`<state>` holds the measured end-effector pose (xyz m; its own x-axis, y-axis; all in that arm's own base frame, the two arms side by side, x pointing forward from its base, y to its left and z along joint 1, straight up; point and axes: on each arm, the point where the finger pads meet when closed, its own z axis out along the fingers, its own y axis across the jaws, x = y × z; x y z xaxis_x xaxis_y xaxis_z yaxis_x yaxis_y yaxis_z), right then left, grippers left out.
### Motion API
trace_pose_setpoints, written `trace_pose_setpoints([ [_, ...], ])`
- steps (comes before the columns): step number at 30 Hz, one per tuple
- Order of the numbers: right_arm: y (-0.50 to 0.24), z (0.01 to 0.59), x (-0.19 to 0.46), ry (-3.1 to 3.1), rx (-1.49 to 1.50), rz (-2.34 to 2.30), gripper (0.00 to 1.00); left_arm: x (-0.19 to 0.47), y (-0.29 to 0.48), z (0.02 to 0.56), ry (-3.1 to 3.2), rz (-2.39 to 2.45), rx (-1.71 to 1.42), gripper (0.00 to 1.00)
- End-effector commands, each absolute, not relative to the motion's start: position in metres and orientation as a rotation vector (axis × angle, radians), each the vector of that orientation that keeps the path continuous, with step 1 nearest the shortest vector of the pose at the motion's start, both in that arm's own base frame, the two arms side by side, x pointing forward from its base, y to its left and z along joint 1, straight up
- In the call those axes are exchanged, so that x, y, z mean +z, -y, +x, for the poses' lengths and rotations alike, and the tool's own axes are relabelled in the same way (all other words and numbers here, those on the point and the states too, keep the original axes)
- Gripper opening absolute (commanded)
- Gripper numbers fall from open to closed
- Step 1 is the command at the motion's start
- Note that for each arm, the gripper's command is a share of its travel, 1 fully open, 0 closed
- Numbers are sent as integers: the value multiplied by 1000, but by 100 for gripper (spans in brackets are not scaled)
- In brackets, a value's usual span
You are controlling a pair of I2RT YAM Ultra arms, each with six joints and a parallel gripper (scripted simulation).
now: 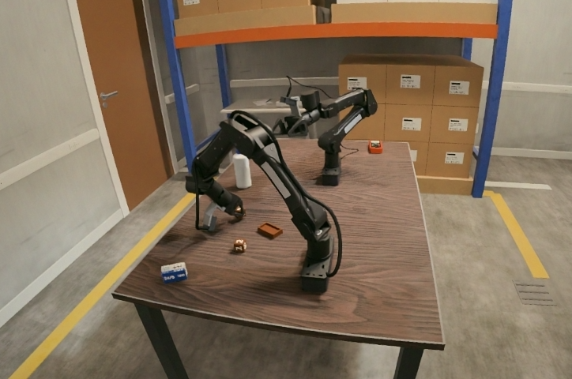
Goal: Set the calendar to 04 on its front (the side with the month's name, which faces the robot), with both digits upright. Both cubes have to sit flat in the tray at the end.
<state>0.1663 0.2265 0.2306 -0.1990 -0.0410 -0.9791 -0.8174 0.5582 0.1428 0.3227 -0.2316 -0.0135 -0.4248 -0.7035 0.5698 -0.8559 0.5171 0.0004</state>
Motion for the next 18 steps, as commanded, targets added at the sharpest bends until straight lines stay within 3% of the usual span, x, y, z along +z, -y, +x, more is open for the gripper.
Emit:
trace_pose_setpoints([
  [1, -225, 165, 241, -1598, 839, -731, 100, -15, 236, 328, 2258, 1253, 425, 26],
  [18, -225, 165, 241, -1598, 839, -731, 100, -23, 235, 328, 2256, 1256, 425, 26],
])
